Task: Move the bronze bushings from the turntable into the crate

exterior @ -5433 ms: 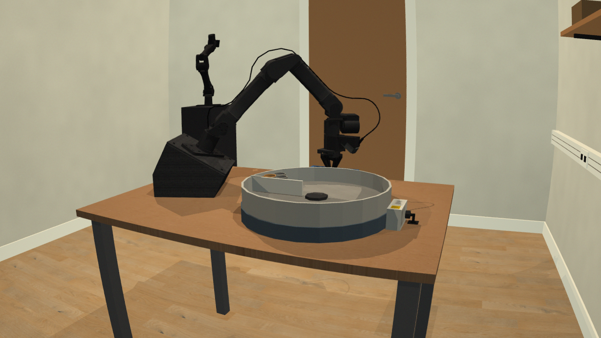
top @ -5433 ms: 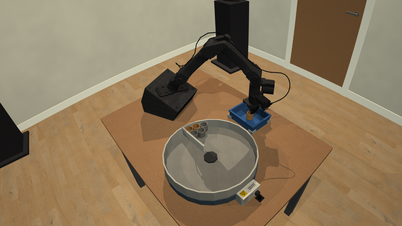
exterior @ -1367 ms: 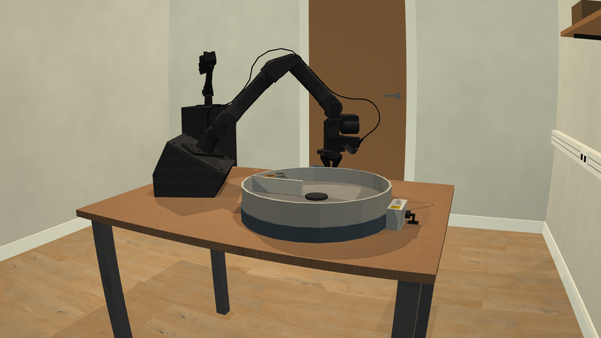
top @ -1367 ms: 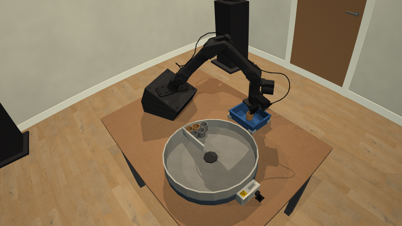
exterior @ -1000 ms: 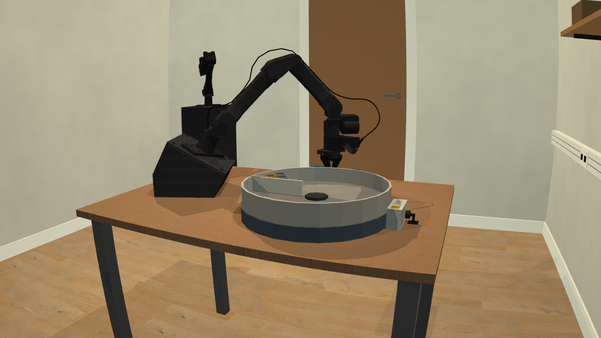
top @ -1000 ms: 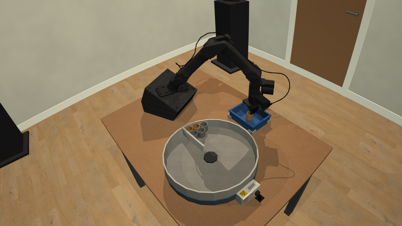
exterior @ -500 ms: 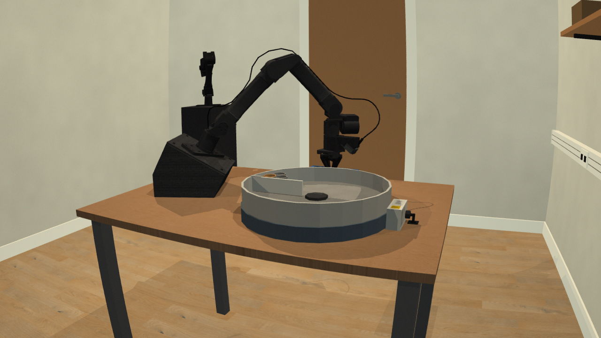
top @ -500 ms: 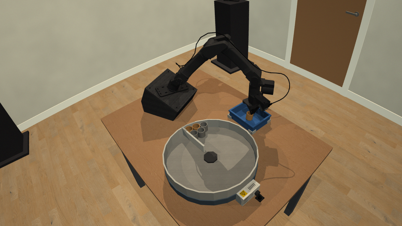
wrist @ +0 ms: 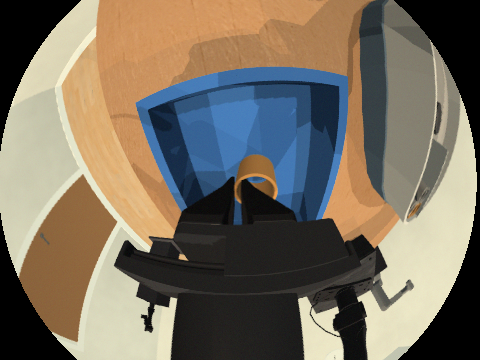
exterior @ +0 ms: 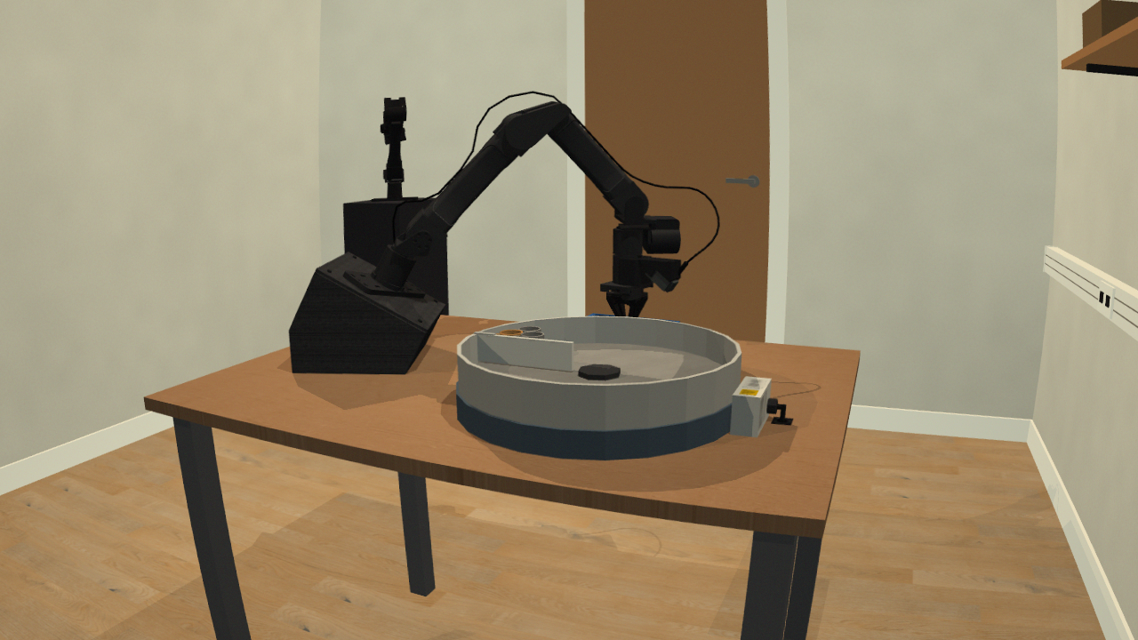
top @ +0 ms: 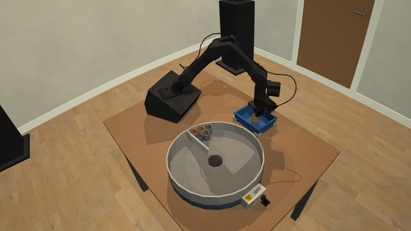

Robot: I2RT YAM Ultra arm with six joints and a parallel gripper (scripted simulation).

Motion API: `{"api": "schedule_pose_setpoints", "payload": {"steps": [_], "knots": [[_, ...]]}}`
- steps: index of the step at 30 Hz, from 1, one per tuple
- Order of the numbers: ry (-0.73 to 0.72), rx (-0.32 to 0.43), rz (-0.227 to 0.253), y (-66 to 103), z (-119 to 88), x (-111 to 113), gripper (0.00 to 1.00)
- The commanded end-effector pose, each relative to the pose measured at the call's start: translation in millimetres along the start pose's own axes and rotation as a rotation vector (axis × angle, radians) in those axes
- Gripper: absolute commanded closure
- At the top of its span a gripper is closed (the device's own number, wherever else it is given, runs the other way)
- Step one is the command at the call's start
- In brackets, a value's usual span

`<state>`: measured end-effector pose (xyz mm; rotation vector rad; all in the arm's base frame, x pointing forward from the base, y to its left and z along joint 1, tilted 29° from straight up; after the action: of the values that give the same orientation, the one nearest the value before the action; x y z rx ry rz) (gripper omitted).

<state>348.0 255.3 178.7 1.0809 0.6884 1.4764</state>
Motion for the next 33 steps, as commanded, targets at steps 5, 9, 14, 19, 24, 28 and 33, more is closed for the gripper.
{"api": "schedule_pose_setpoints", "payload": {"steps": [5,9,14,19,24,28,33], "knots": [[0.002,-0.034,0.037,19.7,9.0,7.4,1.0],[0.002,-0.034,0.037,19.7,9.0,7.4,1.0],[0.002,-0.034,0.037,19.7,9.0,7.4,1.0],[0.002,-0.039,0.041,19.8,9.8,8.1,0.84],[0.002,-0.039,0.041,19.8,9.8,8.1,0.84],[0.002,-0.039,0.041,19.8,9.8,8.1,0.84],[0.002,-0.039,0.041,19.8,9.8,8.1,0.84]]}}
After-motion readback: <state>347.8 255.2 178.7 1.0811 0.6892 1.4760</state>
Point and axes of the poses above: the point where the finger pads meet when closed, its own y axis back along the fingers, its own x axis across the jaws, z = x × y, the point moved 5 cm from there along y, back along the fingers, and after that the axes turned 3 degrees about y, right-handed, at the moved point
